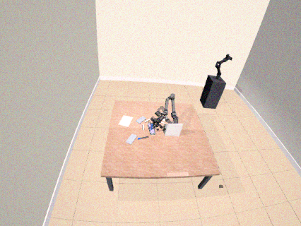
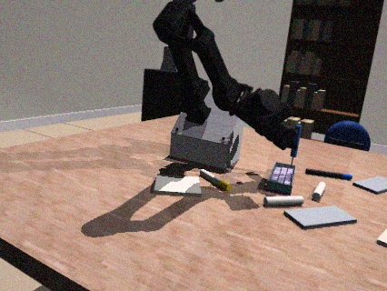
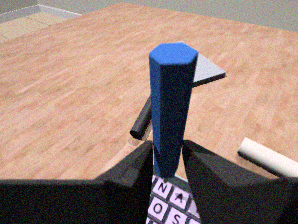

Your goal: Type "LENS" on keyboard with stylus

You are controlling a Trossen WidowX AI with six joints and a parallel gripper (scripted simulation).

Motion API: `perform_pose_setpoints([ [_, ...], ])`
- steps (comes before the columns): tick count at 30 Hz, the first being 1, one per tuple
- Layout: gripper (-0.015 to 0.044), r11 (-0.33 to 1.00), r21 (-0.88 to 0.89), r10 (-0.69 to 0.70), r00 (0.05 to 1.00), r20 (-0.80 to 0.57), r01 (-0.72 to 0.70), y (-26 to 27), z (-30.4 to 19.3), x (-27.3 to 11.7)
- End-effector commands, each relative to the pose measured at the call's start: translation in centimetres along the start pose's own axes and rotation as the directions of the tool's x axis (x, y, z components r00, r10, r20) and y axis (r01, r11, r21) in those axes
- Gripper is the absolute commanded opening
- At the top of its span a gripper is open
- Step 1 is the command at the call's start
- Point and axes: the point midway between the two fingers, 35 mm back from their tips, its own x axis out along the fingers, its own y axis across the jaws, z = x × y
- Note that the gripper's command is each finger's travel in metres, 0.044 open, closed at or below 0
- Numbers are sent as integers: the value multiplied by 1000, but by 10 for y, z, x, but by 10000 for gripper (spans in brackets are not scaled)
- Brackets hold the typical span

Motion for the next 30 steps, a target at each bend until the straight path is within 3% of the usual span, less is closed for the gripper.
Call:
perform_pose_setpoints([
  [1, 0, 1000, -6, 6, 1000, 4, -6, 2, 0, 1],
  [8, 0, 1000, -6, 6, 1000, 4, -6, 2, 0, 1],
  [11, 79, 1000, -6, 7, 1000, 3, -7, 2, 1, 2],
  [30, 81, 1000, -6, 8, 1000, 3, -8, 2, 1, 3],
])
